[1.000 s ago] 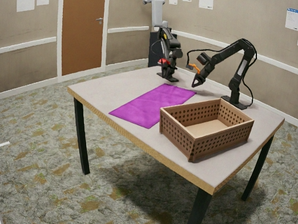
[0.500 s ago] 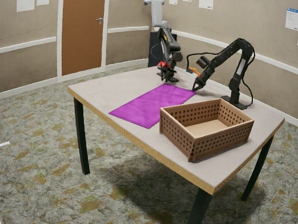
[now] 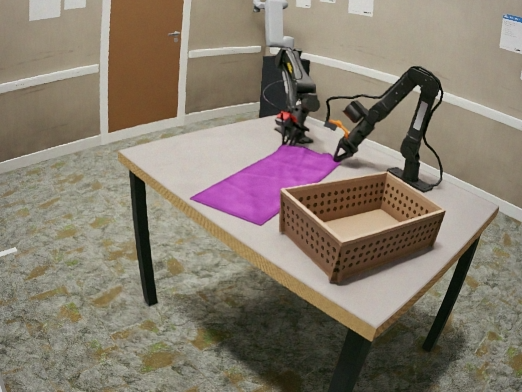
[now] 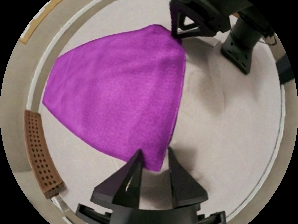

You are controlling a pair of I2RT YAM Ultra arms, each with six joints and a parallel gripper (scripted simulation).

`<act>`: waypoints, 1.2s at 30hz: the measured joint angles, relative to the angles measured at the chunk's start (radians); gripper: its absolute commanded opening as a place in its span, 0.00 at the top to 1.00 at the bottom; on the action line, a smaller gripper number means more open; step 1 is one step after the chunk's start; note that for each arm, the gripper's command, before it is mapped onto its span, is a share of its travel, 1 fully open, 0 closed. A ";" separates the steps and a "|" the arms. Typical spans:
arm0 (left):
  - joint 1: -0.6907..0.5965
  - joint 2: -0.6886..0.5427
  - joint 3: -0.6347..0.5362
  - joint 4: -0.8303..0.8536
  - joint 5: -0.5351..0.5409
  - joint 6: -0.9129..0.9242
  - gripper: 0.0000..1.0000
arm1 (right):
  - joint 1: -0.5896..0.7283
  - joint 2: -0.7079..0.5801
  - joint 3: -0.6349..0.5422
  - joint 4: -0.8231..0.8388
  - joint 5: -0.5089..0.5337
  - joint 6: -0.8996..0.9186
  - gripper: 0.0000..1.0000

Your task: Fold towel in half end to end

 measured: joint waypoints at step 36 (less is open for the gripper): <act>0.029 0.008 -0.005 0.048 0.014 0.018 0.98 | -0.003 0.022 -0.011 0.087 0.016 -0.011 0.95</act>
